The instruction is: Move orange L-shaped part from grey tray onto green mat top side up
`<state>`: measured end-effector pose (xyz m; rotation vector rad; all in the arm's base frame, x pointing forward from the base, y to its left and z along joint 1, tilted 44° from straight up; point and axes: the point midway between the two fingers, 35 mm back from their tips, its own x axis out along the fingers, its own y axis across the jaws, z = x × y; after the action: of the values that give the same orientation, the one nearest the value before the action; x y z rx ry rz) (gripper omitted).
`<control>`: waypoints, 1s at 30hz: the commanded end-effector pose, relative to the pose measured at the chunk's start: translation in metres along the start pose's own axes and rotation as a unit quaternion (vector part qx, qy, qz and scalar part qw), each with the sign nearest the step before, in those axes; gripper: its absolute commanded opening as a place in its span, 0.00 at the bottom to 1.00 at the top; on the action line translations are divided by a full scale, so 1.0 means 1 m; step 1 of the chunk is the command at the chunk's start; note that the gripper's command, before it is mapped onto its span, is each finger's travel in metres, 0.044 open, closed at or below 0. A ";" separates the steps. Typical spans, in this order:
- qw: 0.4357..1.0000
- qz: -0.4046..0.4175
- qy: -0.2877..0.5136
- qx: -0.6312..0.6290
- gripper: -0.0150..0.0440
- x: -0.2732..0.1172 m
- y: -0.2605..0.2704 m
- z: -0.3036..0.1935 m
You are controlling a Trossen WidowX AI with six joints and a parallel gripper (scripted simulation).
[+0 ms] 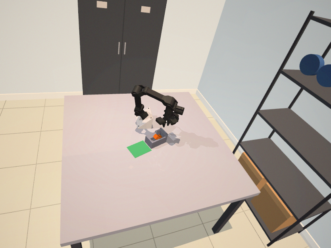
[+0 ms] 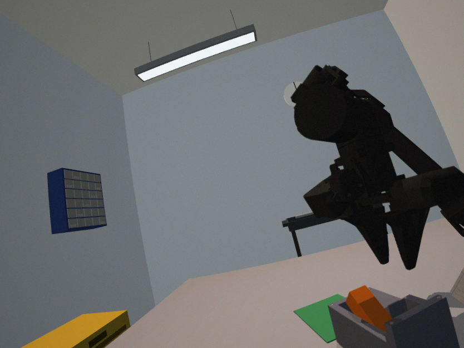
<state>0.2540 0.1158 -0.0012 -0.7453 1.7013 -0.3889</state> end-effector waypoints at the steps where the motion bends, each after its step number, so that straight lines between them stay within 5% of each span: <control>1: 1.000 0.000 -0.001 0.000 0.56 0.000 0.000 0.000; 7: 1.000 0.000 -0.001 0.000 0.56 0.000 0.000 0.000; 11: 0.996 0.000 0.000 0.084 0.73 0.000 -0.008 0.002; 13: 0.985 0.000 0.001 0.170 0.73 -0.001 -0.016 0.004; 18: 0.906 -0.003 0.004 0.424 0.73 -0.001 -0.042 0.007; 25: 0.713 -0.011 0.005 0.701 0.73 0.000 -0.075 0.008; 30: 0.707 -0.011 0.005 0.707 0.73 0.000 -0.075 0.008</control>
<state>0.2782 0.0720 0.0351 0.2500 1.0660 -1.3383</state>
